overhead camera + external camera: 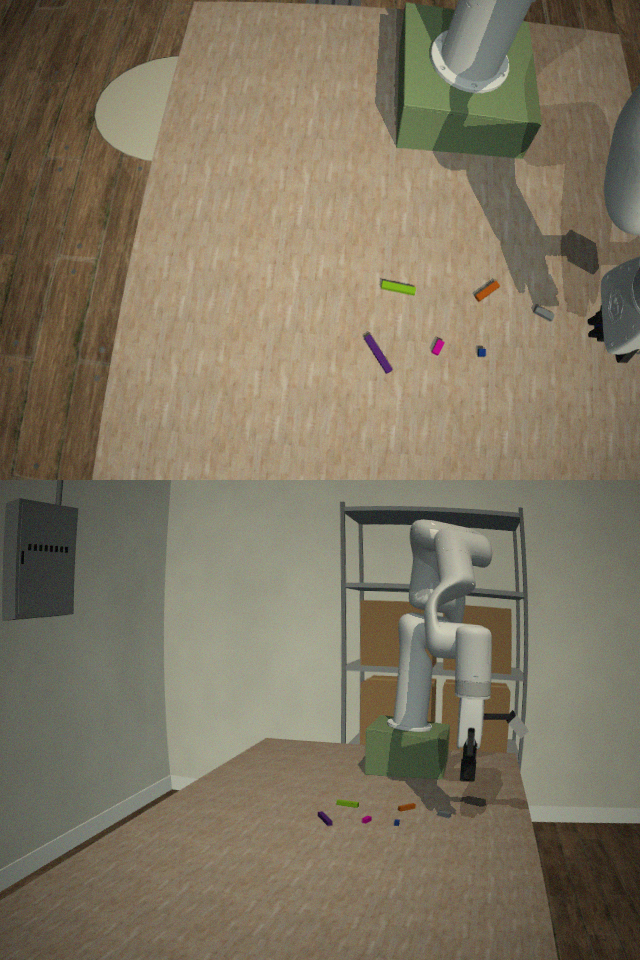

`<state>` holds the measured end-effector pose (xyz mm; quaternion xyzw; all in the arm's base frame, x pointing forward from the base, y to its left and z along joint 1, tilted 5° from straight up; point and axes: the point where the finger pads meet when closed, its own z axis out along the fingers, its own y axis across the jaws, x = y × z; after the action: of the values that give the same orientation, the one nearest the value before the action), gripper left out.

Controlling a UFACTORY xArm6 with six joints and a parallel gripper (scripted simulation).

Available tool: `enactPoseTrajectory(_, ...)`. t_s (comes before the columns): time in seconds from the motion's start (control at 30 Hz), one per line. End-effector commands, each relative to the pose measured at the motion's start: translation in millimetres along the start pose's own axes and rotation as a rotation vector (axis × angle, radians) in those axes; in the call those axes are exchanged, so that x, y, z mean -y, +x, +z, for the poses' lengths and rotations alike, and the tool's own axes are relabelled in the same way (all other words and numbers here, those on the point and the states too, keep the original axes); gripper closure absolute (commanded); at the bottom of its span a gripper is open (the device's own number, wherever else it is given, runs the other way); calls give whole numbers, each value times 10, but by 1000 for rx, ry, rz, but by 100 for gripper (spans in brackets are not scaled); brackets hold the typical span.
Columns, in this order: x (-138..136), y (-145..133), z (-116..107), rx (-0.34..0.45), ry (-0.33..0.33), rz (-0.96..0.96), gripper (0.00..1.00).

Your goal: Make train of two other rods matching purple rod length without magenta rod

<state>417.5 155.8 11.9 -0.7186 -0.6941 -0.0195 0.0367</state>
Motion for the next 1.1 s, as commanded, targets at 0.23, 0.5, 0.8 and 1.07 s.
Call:
enactPoseTrajectory(0.23, -181, -529, -18, -3, -4, 396, 96)
enactPoseTrajectory(0.5, -228, -755, -19, -4, -4, 559, 96)
enactPoseTrajectory(0.8, -228, -755, -19, -4, -4, 559, 96)
enactPoseTrajectory(1.07, -230, -754, 15, -3, -4, 565, 96)
